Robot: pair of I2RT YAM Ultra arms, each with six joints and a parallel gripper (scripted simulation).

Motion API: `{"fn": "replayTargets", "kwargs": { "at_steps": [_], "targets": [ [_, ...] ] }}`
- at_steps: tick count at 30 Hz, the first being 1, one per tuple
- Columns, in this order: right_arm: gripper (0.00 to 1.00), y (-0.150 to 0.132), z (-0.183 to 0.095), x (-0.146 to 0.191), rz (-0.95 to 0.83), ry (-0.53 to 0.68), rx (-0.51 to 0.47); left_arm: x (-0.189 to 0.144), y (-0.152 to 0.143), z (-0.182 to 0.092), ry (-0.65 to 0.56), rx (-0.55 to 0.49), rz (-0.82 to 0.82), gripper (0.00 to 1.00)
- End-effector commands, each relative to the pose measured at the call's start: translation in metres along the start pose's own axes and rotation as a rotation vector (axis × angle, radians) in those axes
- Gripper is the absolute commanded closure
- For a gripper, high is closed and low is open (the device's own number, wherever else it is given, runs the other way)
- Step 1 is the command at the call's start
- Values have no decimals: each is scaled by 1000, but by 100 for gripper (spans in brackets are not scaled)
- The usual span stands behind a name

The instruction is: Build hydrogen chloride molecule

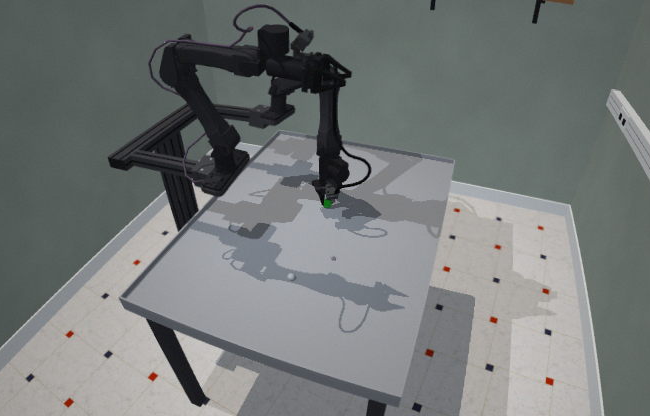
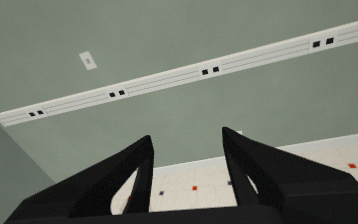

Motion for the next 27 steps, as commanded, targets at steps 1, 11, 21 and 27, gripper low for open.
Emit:
{"fn": "replayTargets", "kwargs": {
  "at_steps": [1,11,21,27],
  "targets": [
    [51,28,-9,2,-11,8,-73,4,-3,-9,5,8,11,100],
    [51,28,-9,2,-11,8,-73,9,-3,-17,0,3,13,100],
    [51,28,-9,2,-11,8,-73,36,-16,-51,-17,9,29,100],
    [51,28,-9,2,-11,8,-73,50,-31,-71,-26,22,43,100]
  ]
}}
Point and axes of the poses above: on each arm, the point where the finger pads meet when closed, its own z axis out along the fingers, its own x axis across the jaws, y = z × x, the point moved 5 cm from there along -z, back along the fingers, and after that the axes turned 8 degrees about -z, right-handed, at the moved point
